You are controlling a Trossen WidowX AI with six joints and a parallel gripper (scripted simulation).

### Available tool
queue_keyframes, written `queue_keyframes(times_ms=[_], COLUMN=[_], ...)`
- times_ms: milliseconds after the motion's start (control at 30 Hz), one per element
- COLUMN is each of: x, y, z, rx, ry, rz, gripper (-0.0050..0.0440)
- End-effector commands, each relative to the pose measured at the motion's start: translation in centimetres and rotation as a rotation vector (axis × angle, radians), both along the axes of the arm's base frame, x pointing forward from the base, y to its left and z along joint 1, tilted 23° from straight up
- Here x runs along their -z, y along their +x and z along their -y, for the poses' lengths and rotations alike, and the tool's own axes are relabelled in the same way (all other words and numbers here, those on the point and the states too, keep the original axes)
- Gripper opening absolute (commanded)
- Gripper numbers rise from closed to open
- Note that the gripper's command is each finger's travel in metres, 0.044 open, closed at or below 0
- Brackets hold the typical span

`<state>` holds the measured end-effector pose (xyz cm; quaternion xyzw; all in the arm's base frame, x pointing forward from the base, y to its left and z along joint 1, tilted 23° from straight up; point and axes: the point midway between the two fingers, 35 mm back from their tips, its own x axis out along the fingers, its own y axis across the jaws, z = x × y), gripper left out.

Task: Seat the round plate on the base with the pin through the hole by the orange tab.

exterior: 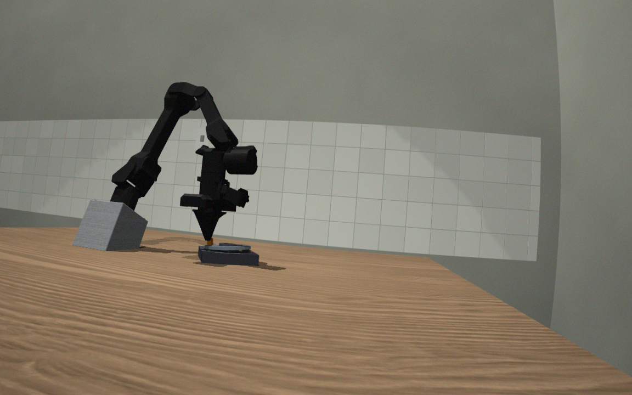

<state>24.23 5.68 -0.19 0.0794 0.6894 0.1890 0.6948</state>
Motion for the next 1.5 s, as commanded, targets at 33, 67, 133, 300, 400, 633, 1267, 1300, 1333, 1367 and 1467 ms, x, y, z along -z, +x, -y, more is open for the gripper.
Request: queue_keyframes(times_ms=[33, 67, 133, 300, 400, 633, 1267, 1300, 1333, 1367, 1467], x=[-0.3, -0.3, -0.3, -0.4, -0.4, -0.8, -1.3, -1.3, -1.3, -1.3, -1.5], y=[-0.5, -0.5, -0.6, -0.6, -0.6, -0.3, 0.1, 0.1, 0.0, 0.0, 0.2], z=[-0.9, -0.9, -1.0, -1.3, -1.4, -1.9, -3.0, -3.0, -3.0, -3.1, -3.3], rx=[-0.007, -0.007, -0.007, -0.007, -0.007, -0.007, -0.007, -0.007, -0.007, -0.007, -0.007], ry=[0.015, 0.015, 0.015, 0.015, 0.015, 0.012, 0.013, 0.013, 0.013, 0.013, 0.014], rz=[-0.005, -0.005, -0.006, -0.004, -0.007, 0.002, 0.007, 0.007, 0.003, 0.005, 0.009], gripper=[-0.005, -0.005, -0.005, -0.005, -0.005, -0.005, -0.005, -0.005, -0.005, -0.005, -0.005])
